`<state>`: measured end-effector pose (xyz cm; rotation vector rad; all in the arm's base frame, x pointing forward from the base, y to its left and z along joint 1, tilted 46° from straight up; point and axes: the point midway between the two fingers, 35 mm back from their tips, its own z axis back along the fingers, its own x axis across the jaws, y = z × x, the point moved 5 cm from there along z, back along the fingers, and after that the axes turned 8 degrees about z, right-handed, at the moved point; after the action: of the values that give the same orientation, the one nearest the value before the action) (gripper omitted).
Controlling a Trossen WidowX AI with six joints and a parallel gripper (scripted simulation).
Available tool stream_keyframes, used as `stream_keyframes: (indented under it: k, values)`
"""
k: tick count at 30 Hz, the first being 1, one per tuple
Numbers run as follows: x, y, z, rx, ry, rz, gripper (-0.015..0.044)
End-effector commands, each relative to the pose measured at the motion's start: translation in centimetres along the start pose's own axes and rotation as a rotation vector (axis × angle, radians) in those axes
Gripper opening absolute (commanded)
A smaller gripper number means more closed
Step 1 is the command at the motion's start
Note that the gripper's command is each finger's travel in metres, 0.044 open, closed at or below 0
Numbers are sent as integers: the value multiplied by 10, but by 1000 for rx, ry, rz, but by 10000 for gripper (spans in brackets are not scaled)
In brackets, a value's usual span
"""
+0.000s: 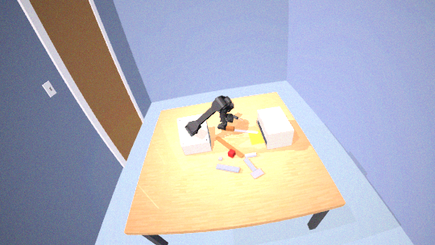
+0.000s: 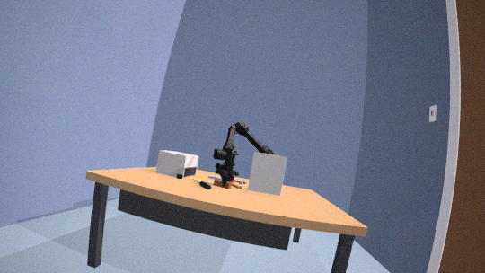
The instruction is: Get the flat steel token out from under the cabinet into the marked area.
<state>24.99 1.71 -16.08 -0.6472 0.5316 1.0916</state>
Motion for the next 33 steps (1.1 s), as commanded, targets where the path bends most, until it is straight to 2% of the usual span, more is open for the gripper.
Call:
stream_keyframes:
  k: [1,33]
  values:
    - [0,0,1,1,0,-38,0]
    - [-13,-7,2,2,2,-188,0]
